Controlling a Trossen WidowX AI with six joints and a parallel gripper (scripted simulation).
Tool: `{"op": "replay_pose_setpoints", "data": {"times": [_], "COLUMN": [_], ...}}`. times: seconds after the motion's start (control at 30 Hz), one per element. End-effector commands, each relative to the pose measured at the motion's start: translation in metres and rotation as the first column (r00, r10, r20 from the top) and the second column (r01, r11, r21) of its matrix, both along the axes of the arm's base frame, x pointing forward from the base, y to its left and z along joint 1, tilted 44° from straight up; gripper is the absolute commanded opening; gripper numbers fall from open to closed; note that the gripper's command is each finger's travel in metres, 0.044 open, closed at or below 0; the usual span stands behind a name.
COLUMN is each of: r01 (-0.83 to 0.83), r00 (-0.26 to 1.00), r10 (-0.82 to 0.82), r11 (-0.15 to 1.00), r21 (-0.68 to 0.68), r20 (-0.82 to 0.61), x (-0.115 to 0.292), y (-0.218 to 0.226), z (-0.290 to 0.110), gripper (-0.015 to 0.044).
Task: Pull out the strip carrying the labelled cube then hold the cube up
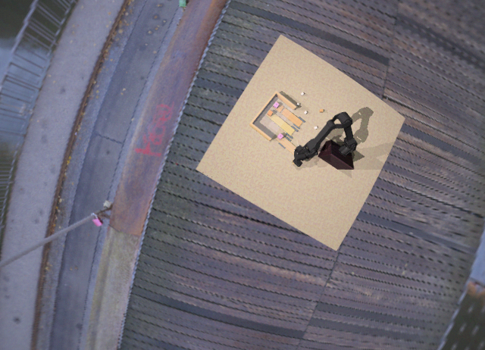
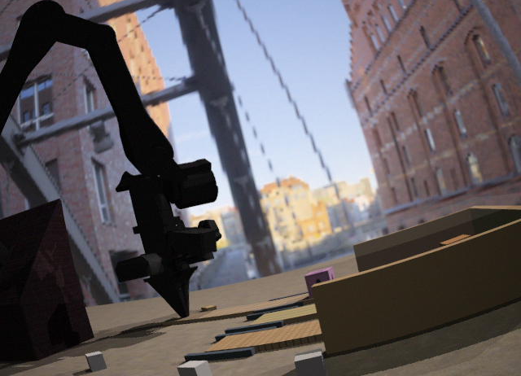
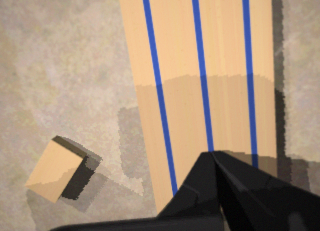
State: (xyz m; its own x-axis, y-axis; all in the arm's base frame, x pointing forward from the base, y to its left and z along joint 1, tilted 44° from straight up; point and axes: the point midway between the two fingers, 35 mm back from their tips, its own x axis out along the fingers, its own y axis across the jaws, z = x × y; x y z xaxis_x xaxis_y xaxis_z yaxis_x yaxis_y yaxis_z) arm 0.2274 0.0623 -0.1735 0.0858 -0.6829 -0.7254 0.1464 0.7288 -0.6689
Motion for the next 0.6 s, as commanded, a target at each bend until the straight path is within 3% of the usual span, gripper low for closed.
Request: {"op": "replay_pose_setpoints", "data": {"times": [0.0, 0.2, 0.37, 0.53, 0.57], "r01": [0.012, 0.012, 0.011, 0.012, 0.012], "r00": [0.999, 0.999, 1.000, 0.999, 0.999], "r10": [-0.012, -0.012, -0.011, -0.012, -0.013], "r11": [1.000, 1.000, 1.000, 1.000, 1.000], "r21": [-0.009, -0.009, -0.006, -0.006, -0.006], "r20": [-0.030, -0.030, -0.028, -0.030, -0.029], "x": [-0.010, -0.010, -0.001, -0.001, 0.001], "y": [-0.006, -0.006, 0.028, 0.030, 0.030], "z": [-0.002, -0.002, 0.028, 0.030, 0.030], "gripper": [0.0000, 0.0000, 0.0000, 0.0000, 0.0026]}}
